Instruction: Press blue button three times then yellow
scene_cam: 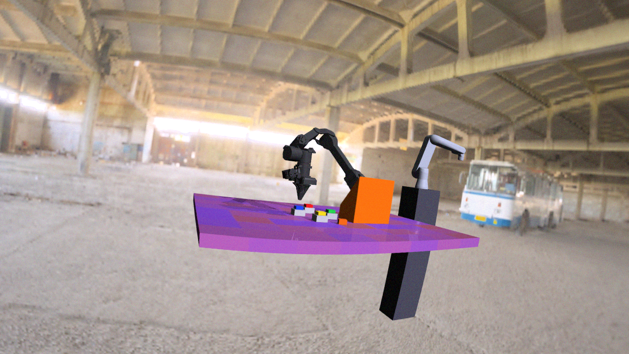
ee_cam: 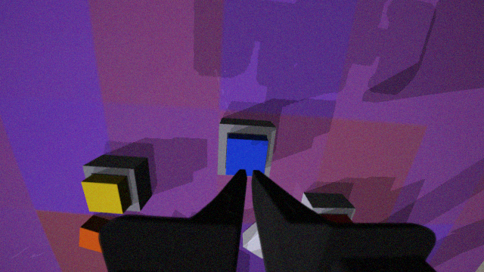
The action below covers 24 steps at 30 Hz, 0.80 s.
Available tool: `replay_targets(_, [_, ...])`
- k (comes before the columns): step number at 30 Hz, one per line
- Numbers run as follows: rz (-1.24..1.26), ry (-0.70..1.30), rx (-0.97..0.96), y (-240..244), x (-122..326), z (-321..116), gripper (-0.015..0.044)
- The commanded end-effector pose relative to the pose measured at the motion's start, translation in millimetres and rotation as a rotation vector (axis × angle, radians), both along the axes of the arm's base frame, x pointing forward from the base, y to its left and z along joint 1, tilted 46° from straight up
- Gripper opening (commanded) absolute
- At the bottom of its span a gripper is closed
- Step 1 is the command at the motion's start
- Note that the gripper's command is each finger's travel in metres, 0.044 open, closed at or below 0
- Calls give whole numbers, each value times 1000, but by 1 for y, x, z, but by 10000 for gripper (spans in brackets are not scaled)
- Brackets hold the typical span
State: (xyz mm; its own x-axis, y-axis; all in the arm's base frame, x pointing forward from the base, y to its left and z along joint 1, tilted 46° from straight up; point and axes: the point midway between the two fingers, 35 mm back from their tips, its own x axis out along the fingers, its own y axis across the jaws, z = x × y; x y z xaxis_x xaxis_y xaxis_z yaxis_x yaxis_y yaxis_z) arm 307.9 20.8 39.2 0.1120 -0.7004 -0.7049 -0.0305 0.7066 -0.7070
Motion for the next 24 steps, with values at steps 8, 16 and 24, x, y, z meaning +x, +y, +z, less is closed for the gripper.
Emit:
replay_targets(8, [6,4,-4,-9,2,-9,20])
replay_targets(16, [6,3,-4,-18,3,-18,20])
replay_targets(24, [5,3,-5,-24,4,-24,20])
